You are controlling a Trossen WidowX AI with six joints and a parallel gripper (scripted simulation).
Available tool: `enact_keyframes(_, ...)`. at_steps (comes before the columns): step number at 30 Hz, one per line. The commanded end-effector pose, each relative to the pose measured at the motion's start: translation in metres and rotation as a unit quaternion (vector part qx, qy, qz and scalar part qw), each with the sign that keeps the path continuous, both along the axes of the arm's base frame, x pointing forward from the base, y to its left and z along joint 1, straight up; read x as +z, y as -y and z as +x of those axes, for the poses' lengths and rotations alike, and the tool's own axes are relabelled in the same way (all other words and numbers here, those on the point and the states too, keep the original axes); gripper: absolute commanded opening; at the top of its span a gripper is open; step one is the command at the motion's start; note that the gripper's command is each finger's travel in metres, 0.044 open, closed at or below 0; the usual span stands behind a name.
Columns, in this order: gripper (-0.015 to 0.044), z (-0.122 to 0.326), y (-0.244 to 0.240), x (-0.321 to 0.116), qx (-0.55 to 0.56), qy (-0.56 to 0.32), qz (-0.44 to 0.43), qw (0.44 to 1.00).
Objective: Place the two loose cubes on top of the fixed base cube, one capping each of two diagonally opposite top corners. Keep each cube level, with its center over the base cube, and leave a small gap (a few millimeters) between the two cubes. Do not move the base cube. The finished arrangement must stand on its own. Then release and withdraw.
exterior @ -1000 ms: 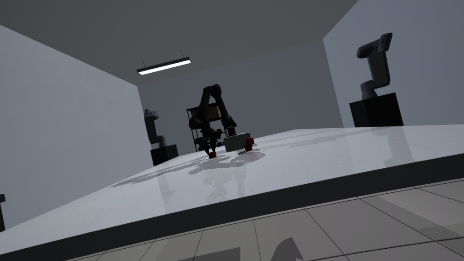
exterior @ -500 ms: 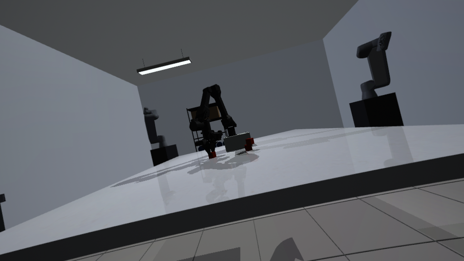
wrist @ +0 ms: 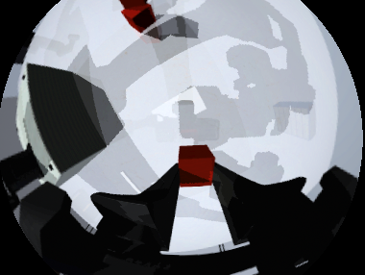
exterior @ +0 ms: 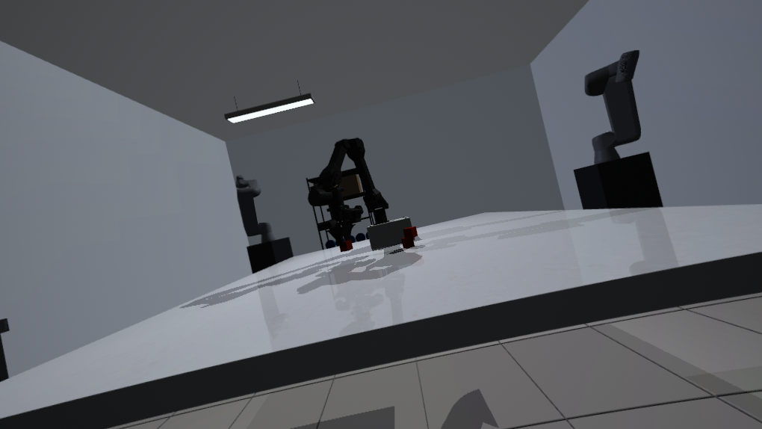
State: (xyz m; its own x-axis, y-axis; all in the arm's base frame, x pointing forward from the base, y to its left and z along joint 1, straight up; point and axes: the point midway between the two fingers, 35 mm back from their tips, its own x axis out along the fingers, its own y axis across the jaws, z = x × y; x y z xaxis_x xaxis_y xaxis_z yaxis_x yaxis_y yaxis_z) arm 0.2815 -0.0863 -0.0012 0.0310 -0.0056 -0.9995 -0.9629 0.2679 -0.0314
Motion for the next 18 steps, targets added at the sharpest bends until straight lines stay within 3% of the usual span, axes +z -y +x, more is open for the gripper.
enact_keyframes(1,0.0105,0.002,0.000,0.014,0.002,0.002,0.001,1.000)
enact_keyframes(18,0.0105,-0.003,-0.001,0.067,0.002,0.002,0.001,1.000)
